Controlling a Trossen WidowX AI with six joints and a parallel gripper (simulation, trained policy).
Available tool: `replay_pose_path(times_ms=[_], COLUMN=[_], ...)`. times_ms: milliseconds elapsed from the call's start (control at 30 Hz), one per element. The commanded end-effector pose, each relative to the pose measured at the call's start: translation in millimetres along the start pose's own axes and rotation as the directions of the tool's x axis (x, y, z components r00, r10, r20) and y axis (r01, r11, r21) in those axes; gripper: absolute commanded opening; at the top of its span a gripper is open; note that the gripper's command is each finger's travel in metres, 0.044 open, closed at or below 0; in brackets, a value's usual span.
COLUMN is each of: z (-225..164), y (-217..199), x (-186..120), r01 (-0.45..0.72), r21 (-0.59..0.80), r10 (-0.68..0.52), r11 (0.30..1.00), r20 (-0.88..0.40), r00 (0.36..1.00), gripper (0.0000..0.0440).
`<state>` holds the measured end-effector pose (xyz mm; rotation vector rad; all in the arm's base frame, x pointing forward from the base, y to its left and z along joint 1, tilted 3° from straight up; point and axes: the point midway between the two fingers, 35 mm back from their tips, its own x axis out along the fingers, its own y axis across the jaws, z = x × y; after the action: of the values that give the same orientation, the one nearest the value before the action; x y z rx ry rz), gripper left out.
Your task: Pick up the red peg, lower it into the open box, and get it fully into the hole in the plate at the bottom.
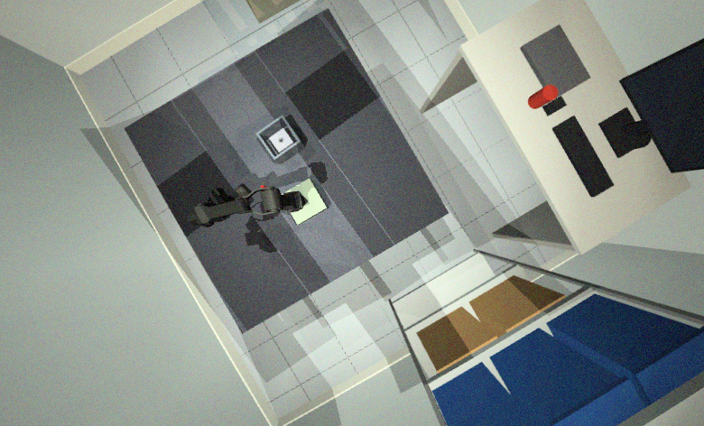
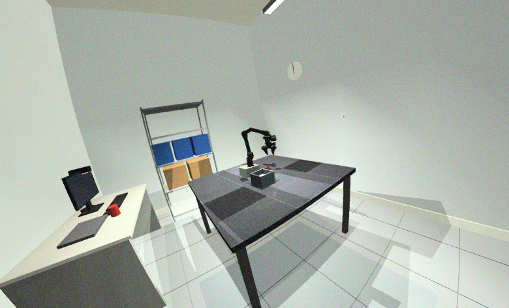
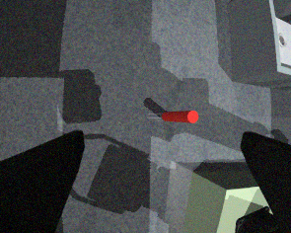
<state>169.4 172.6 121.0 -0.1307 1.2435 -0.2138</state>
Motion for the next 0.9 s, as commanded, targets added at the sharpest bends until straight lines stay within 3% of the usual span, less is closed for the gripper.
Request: replay_pose_path(times_ms=[0, 433, 867], z=[-3, -12, -31], y=[-15, -51, -56], x=[14, 63, 125], r01=[0.036, 0.171, 0.226], r21=[0.088, 0.376, 0.544], r10=[-0.029, -0.066, -0.052], r11=[0.995, 0.911, 0.808], r20=[-0.085, -0.277, -0.316], r00=[0.996, 0.959, 0.947], gripper=[0.0435, 0.044, 0.0438])
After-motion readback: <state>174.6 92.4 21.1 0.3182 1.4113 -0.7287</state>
